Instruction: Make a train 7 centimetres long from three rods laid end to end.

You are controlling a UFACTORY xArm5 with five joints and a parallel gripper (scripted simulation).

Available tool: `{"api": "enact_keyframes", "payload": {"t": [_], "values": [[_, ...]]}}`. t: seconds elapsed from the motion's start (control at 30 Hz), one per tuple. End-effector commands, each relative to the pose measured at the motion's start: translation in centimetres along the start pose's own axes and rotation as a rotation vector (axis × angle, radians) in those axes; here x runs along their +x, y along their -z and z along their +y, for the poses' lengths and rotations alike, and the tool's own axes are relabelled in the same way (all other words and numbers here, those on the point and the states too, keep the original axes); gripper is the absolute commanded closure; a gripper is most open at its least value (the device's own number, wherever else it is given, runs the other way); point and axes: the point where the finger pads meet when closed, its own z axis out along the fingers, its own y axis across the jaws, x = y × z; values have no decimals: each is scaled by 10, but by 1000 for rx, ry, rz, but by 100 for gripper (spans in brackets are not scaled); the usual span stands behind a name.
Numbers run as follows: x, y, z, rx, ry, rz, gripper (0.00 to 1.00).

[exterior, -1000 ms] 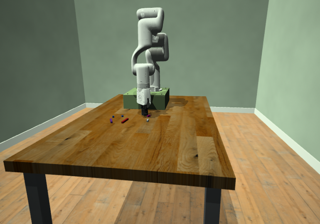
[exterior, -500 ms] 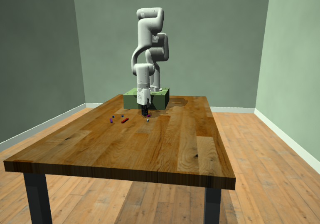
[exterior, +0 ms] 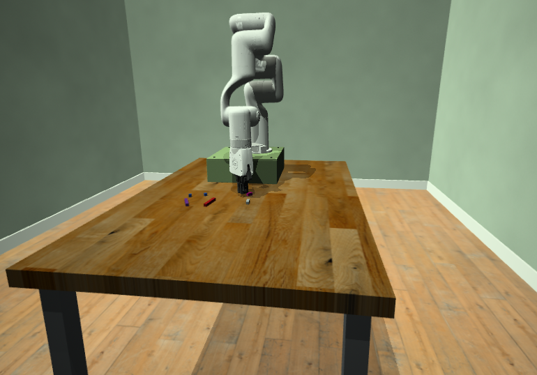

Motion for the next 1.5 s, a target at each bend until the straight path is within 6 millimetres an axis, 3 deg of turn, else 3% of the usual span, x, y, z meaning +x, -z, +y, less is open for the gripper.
{"api": "enact_keyframes", "payload": {"t": [0.0,0.87,1.47], "values": [[-1,1,1,-2,0,-2,96],[-1,0,1,-2,0,-2,96],[-1,-11,1,-2,-1,-2,96]]}}
